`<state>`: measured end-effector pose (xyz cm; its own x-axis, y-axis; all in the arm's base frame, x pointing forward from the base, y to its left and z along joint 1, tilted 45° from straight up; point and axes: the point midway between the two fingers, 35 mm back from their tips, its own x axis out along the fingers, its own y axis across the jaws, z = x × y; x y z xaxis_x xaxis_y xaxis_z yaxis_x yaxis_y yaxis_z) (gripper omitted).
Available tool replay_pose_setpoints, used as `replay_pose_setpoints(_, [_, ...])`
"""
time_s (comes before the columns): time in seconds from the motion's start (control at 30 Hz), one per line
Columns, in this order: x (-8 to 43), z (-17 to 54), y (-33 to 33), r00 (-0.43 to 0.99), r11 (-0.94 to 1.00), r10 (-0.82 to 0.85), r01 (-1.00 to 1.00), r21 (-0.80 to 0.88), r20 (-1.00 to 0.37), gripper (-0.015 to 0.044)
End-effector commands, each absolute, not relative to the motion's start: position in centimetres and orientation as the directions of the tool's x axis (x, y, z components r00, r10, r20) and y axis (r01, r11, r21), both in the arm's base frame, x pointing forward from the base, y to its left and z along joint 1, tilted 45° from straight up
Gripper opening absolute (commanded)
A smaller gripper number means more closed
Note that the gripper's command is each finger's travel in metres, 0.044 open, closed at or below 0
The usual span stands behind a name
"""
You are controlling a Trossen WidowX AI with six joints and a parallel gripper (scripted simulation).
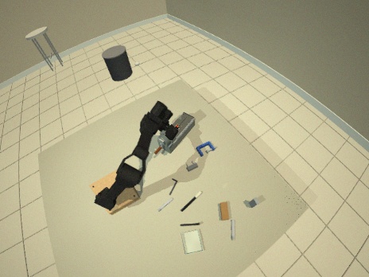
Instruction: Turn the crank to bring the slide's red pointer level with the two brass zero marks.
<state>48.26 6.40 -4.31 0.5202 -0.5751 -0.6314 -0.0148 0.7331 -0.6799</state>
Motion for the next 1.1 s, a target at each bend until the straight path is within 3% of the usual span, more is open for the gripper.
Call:
replay_pose_setpoints(0.0, [48.26,-4.31,6.40,0.520,0.733,-0.575,-0.015,-0.680,-0.631,0.0125])
replay_pose_setpoints(0.17, [48.26,-4.31,6.40,0.520,0.733,-0.575,-0.015,-0.680,-0.631,0.0000])
replay_pose_setpoints(0.77, [48.26,-4.31,6.41,0.520,0.734,-0.575,-0.015,-0.679,-0.632,0.0000])
replay_pose_setpoints(1.07, [48.26,-4.31,6.41,0.520,0.734,-0.575,-0.015,-0.679,-0.632,0.0236])
